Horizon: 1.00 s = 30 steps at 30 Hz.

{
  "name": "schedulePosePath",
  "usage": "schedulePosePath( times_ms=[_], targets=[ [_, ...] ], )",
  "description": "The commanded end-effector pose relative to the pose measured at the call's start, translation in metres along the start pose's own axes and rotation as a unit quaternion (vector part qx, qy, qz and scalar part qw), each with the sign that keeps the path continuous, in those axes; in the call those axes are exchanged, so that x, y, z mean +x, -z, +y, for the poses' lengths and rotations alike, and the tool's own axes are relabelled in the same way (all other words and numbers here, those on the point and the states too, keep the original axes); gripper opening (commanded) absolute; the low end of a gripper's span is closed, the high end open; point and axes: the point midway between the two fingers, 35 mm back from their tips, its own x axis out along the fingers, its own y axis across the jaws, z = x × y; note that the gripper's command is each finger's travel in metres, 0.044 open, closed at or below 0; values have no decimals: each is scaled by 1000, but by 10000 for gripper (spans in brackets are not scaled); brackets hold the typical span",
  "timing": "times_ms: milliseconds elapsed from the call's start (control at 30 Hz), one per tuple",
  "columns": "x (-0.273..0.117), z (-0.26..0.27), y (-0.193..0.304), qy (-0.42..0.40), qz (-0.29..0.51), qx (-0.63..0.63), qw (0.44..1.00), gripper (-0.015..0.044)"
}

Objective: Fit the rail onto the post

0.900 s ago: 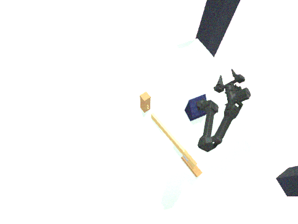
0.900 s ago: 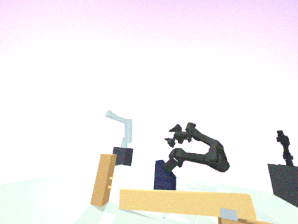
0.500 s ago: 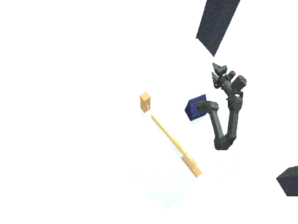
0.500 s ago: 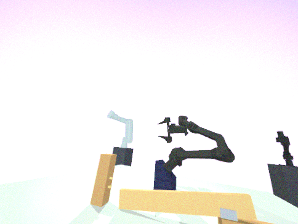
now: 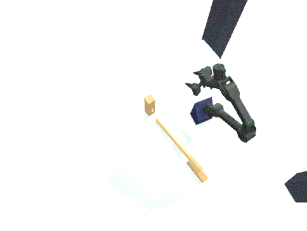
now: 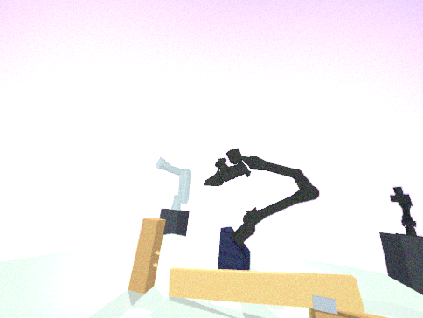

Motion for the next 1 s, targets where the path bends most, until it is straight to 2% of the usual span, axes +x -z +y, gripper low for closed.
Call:
schedulePosePath(
  times_ms=[0,167,333,567,767,833,967],
  targets=[
    [38,63,12,-103,89,-305,943,440],
    [60,107,32,-186,124,-496,839,440],
    [78,150,62,-275,139,-654,690,440],
    [96,200,123,-402,125,-804,421,440],
    [106,229,183,-498,82,-846,175,440],
    [109,232,191,-510,74,-845,141,440],
    [109,232,191,-510,74,-845,141,440]
  ],
)
